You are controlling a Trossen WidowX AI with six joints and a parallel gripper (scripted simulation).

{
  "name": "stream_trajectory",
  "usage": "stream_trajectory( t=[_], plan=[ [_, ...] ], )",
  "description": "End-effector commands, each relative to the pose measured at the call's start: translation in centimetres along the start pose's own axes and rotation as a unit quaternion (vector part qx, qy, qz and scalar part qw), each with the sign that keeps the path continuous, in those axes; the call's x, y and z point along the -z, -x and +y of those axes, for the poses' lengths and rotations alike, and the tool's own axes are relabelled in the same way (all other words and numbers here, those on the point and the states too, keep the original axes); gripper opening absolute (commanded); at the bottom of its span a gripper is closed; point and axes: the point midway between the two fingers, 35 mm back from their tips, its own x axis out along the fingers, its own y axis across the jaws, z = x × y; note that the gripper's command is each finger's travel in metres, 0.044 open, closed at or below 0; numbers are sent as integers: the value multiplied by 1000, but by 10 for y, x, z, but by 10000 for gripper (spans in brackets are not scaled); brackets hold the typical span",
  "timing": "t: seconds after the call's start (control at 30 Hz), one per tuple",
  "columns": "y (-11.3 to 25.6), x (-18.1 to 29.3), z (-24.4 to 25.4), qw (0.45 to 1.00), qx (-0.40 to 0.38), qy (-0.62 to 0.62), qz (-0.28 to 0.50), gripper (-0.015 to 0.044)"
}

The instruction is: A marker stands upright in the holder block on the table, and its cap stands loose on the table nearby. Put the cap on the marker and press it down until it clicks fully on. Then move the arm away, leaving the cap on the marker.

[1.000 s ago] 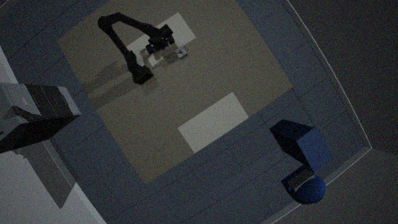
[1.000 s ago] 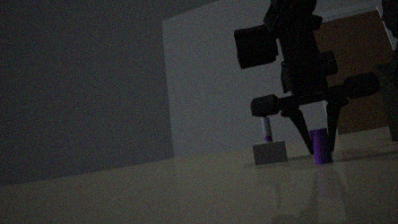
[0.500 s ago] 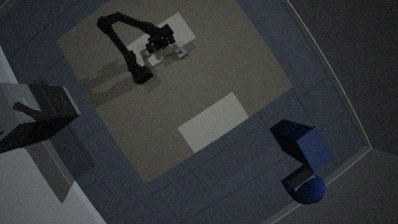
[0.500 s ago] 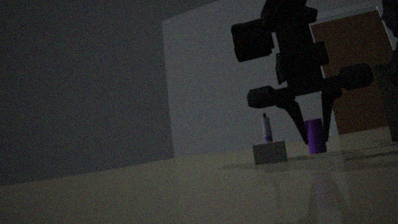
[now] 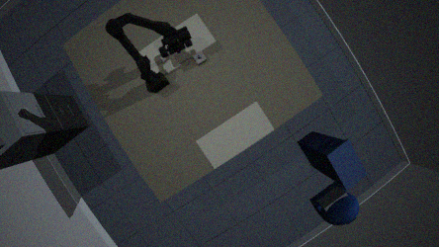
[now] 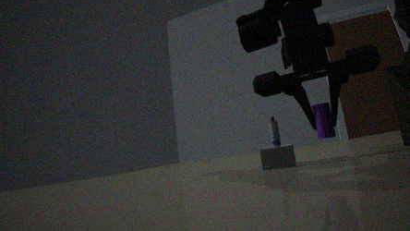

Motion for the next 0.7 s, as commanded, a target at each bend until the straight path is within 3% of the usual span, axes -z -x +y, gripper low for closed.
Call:
stream_trajectory(
  t=[0.0, 0.67],
  plan=[
    [9, -1, 1, 1000, 1, 9, 1, 0],
    [32, 14, -31, 1000, 2, 13, 4, 0]
  ],
)
